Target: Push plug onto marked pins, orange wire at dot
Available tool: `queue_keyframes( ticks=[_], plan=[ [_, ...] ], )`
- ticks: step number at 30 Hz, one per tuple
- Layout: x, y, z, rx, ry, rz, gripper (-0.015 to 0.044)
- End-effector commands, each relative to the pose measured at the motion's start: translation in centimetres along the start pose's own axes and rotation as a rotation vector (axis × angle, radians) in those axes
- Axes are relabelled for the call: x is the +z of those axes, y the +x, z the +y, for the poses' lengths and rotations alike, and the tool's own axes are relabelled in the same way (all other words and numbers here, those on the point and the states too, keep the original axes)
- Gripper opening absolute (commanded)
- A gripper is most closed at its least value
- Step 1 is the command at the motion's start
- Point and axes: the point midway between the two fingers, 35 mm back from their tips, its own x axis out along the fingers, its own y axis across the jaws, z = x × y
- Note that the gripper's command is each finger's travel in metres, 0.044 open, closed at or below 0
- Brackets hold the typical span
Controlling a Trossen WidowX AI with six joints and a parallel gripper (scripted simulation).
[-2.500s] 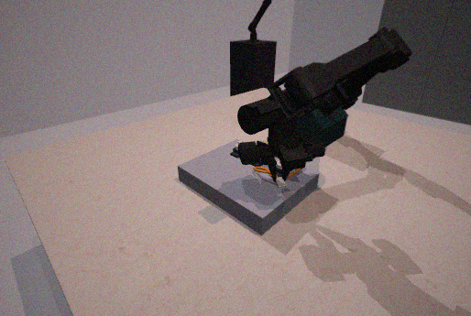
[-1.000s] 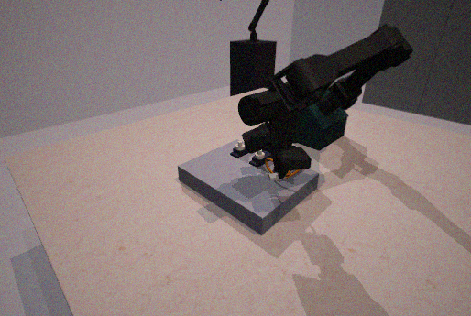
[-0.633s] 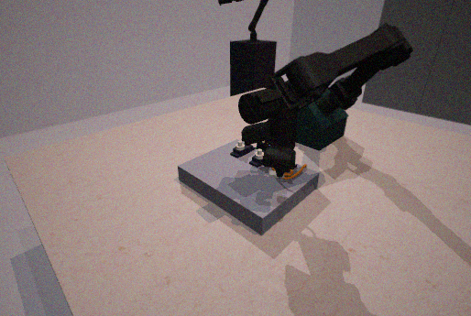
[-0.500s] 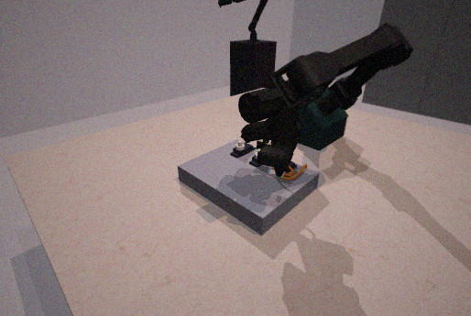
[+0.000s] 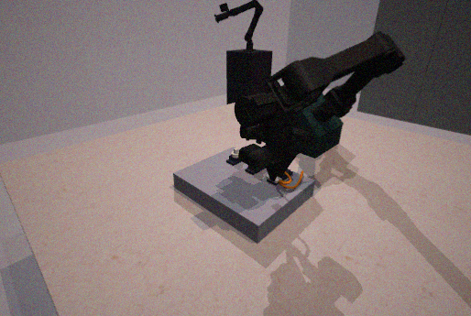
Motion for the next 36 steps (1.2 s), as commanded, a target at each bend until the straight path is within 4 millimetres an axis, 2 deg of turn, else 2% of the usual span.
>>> queue_keyframes(
  ticks=[1, 15, 20, 36],
  plan=[
    [0.1, -0.3, 0.0, 0.004, 0.143, -0.005, 0.0],
    [0.1, -0.7, 0.0, 0.009, 0.631, -0.004, 0.0],
    [0.7, -0.9, -0.4, 0.011, 0.564, -0.007, 0.0],
    [4.7, -1.8, -3.1, 0.015, 0.127, -0.026, 0.0]
  ],
)
